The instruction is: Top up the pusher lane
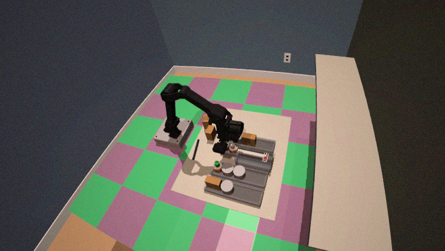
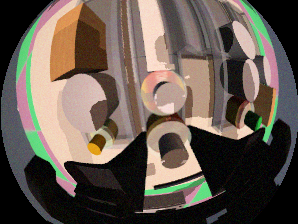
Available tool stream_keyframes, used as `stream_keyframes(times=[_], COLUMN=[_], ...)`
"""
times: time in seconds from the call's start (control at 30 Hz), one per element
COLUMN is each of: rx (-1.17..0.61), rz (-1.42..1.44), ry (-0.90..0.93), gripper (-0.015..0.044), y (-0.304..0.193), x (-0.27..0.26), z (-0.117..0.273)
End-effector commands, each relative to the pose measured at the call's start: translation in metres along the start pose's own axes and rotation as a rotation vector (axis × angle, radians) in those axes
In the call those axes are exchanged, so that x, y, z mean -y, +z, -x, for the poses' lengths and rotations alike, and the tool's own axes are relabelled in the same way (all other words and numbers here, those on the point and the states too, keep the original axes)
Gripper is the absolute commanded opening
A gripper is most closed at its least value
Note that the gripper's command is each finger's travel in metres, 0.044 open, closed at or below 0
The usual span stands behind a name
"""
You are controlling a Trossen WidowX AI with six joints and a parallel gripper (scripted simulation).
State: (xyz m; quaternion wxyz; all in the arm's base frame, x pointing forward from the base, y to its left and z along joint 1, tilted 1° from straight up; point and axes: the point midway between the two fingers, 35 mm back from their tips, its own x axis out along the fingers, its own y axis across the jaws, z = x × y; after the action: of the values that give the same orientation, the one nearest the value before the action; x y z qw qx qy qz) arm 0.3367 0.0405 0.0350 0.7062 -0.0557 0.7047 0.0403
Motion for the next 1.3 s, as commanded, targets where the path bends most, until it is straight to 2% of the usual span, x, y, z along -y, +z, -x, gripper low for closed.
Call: stream_keyframes(times=[0.0, 1.27], rx=[0.023, 0.023], rz=[-0.005, -0.005], ry=[-0.001, -0.001], gripper=[0.0, 0.0], y=[0.005, 0.003], x=[0.0, 0.0], z=[-0.001, -0.014])
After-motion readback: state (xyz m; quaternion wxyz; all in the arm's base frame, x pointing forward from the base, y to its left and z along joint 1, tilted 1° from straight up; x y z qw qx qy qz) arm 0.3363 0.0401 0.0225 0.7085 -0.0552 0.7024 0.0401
